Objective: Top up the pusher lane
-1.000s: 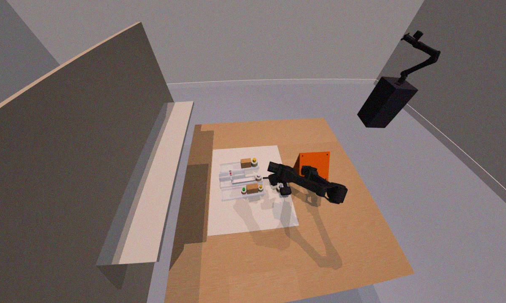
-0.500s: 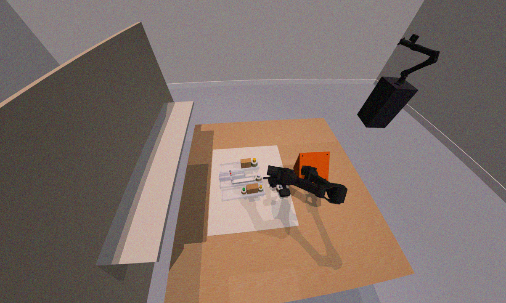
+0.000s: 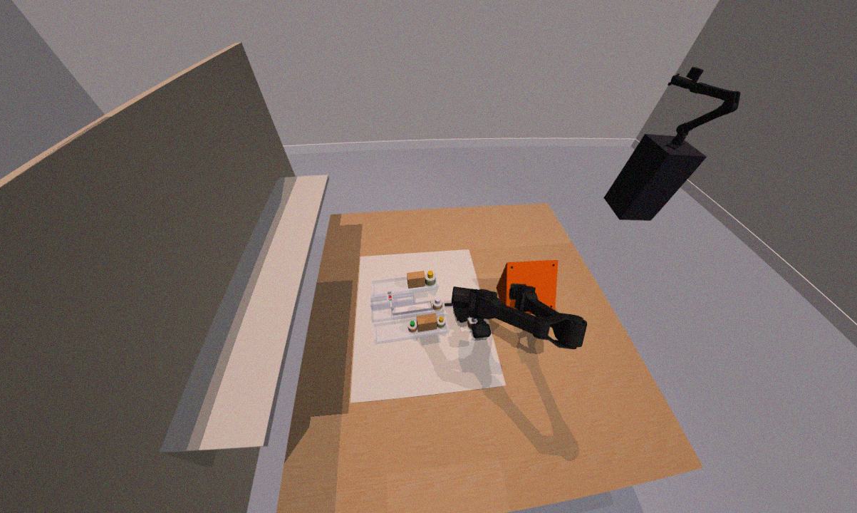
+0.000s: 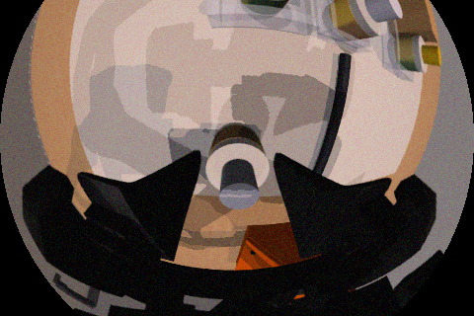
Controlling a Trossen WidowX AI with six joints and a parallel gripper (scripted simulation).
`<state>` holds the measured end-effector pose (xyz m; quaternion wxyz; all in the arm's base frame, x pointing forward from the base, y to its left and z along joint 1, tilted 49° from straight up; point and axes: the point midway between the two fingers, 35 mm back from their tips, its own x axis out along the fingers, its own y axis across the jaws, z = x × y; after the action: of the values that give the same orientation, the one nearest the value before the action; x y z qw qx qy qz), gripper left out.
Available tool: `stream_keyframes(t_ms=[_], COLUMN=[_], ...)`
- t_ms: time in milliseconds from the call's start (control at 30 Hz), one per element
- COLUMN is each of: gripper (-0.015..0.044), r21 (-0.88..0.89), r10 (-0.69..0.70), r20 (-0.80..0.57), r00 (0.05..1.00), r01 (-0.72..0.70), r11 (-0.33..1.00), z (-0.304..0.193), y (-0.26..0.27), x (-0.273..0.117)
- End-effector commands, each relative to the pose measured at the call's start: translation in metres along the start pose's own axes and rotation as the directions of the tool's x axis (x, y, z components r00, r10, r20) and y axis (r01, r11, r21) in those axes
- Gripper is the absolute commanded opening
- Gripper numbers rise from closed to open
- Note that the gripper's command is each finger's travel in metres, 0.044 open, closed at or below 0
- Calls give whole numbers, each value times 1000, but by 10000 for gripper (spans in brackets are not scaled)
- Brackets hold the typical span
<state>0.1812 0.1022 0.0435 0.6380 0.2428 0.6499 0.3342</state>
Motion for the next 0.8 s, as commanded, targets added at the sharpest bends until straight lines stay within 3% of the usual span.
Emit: stream_keyframes(t_ms=[0,200,400,767], gripper=[204,164,6,0], r21=[2,2,4,7], r10=[5,5,-6,-17], r20=[1,1,3,2], r00=[1000,1000,1000,1000], r01=[-5,-5,6,17], r11=[1000,1000,1000,1000], z=[0,0,4,7], y=[1,1,-3,-10], x=[1,1,-14,-65])
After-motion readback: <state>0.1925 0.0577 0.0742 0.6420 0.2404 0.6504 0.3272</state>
